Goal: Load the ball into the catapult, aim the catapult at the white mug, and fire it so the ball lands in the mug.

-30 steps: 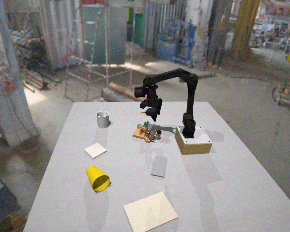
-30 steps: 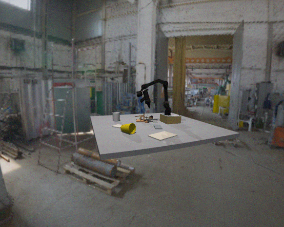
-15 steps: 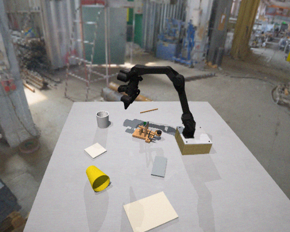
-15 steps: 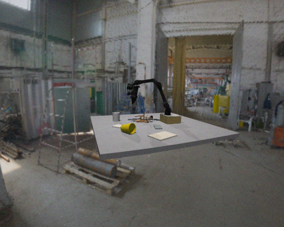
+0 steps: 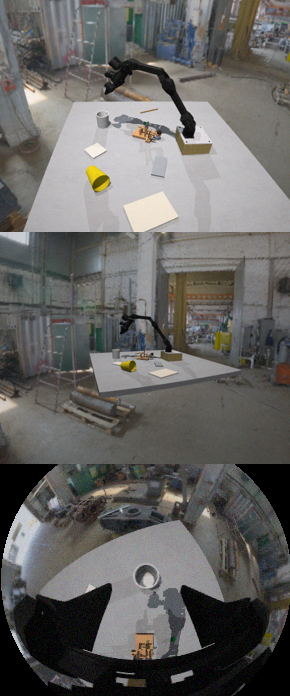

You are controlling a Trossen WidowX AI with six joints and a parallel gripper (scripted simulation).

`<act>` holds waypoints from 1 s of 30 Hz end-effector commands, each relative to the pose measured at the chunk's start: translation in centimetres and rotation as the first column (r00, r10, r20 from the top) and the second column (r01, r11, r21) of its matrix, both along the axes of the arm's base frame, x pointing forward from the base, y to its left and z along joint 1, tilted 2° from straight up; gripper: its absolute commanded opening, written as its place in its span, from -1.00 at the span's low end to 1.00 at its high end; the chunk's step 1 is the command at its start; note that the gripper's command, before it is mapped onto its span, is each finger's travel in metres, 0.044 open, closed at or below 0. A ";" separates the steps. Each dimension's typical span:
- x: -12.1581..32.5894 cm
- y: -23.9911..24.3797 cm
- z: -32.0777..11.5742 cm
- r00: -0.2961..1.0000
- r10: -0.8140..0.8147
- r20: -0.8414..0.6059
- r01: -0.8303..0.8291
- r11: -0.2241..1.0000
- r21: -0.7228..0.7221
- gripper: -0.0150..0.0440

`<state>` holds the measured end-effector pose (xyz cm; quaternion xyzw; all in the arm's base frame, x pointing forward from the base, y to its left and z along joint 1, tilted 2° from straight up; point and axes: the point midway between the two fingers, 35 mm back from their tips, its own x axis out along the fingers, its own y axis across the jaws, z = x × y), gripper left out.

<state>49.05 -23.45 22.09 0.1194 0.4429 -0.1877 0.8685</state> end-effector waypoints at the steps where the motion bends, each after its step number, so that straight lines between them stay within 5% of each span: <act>1: 0.7 -0.3 0.2 1.000 0.003 0.022 -0.002 1.000 -0.004 1.00; 17: 1.2 -1.0 -0.3 0.999 0.002 0.036 -0.002 1.000 -0.011 1.00; 30: 1.2 -1.0 -0.3 0.999 0.002 0.036 -0.002 1.000 -0.011 -0.16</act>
